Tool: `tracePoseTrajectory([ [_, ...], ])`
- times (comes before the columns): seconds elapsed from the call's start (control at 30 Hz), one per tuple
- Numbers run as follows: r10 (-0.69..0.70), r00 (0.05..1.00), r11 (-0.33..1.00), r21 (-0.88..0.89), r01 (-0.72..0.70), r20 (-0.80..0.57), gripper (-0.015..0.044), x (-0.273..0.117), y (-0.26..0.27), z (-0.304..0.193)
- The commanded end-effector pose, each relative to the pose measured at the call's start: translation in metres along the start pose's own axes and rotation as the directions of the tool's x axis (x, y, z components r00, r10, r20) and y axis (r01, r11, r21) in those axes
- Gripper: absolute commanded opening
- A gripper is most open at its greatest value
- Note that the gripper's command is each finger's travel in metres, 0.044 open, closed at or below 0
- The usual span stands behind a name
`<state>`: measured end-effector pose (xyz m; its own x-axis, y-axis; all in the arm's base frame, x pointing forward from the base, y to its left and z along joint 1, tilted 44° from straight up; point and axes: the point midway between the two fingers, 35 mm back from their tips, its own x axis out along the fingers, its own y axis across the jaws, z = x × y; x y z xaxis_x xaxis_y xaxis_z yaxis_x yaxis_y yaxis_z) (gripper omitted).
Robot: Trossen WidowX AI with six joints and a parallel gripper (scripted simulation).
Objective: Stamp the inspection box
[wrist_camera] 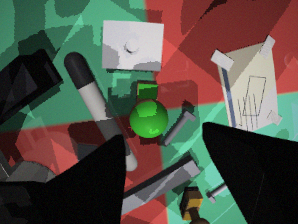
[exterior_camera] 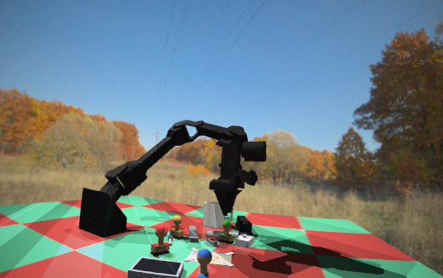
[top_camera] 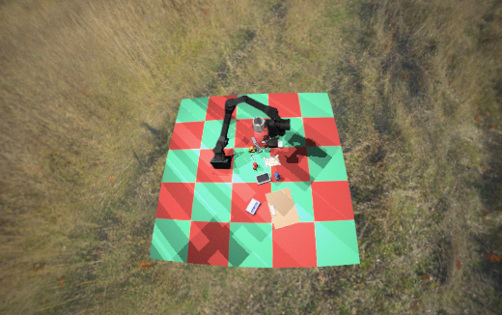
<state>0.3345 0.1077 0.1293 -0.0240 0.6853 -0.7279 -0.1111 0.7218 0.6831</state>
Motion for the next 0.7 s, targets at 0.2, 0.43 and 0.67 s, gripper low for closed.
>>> tracePoseTrajectory([
  [0.2,0.007,1.0,1.0,0.004,-0.007,-0.007,0.0223,0.018,0.002,0.0],
  [0.43,0.008,1.0,1.0,0.004,-0.008,-0.006,0.0223,0.029,0.003,0.0],
  [0.67,0.009,1.0,1.0,0.004,-0.009,-0.006,0.0223,0.041,0.004,0.001],
])
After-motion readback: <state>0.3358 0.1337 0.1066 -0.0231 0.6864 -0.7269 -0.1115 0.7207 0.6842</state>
